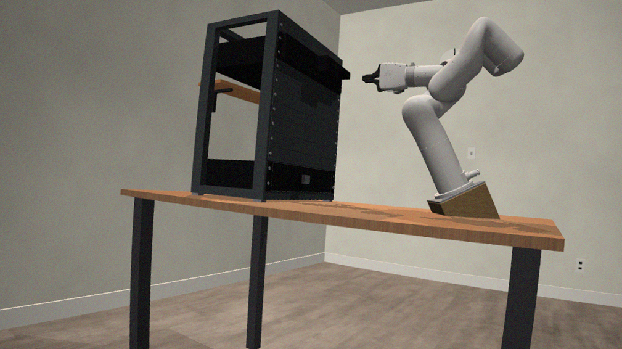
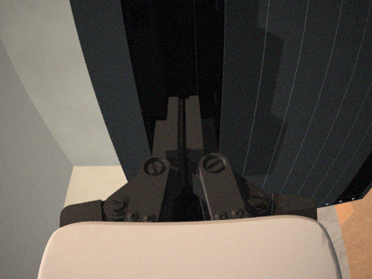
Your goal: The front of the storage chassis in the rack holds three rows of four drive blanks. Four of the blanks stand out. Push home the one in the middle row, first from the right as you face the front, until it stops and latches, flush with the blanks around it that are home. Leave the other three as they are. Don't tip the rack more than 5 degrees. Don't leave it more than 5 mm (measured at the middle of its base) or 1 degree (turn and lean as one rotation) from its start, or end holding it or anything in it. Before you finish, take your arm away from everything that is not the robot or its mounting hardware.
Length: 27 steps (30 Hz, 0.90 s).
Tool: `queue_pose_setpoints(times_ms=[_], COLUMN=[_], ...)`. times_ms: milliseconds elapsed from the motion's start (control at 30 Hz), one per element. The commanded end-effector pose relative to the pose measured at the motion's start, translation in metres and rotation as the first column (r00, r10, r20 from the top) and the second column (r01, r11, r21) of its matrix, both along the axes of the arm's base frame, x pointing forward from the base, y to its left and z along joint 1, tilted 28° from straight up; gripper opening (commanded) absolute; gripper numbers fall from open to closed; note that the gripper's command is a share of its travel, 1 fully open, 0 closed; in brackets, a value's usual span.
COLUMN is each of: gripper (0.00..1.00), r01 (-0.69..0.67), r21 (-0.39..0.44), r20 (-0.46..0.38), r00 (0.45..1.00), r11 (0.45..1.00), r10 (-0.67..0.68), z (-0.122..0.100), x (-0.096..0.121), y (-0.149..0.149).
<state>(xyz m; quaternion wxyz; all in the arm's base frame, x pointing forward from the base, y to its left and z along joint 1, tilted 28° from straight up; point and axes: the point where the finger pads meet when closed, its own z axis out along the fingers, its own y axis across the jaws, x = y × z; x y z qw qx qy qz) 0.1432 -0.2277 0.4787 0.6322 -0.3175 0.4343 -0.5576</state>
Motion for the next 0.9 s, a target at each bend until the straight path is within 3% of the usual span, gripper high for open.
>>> queue_pose_setpoints(times_ms=[0, 100, 567, 867], gripper=[0.0, 0.0, 0.0, 0.0], r01=[0.001, 0.001, 0.001, 0.001], r21=[-0.002, -0.002, -0.002, -0.002], r20=[-0.001, -0.001, -0.001, -0.001], r00=[1.0, 1.0, 1.0, 1.0], r11=[1.0, 1.0, 1.0, 1.0], r10=[-0.001, -0.001, -0.001, -0.001], z=[-0.008, -0.01, -0.045, -0.056], x=[-0.019, -0.024, -0.098, -0.123], y=[0.001, 0.002, 0.009, 0.011])
